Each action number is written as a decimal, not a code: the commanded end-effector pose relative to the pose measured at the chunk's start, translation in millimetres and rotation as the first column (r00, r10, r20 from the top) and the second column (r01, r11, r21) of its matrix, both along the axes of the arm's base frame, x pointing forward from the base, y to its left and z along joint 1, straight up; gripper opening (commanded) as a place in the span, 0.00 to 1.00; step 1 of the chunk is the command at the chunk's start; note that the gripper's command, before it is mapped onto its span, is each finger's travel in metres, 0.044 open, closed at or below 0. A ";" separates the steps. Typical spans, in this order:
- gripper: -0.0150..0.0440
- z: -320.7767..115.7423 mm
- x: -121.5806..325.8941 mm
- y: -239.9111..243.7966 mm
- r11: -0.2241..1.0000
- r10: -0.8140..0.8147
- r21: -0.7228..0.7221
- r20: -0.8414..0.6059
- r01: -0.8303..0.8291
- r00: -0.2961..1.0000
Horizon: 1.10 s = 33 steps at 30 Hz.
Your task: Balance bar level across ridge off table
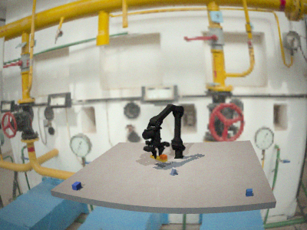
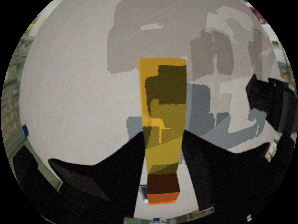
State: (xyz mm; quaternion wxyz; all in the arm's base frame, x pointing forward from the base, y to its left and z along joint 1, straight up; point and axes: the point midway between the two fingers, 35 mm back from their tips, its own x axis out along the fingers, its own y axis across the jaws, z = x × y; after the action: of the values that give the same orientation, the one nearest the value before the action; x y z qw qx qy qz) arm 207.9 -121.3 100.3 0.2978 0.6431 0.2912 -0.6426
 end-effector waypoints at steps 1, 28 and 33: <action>0.25 14.3 1.9 -0.5 1.000 -0.004 -0.006 0.018 0.004 1.000; 0.25 45.6 41.6 20.2 0.932 0.363 -0.012 0.017 -0.363 0.932; 0.25 47.3 56.8 28.4 0.877 0.480 -0.015 0.016 -0.480 0.877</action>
State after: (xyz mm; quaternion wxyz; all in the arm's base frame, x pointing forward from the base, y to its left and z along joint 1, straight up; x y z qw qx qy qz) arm 254.6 -97.4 144.0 0.4316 0.5688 0.4171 -0.5623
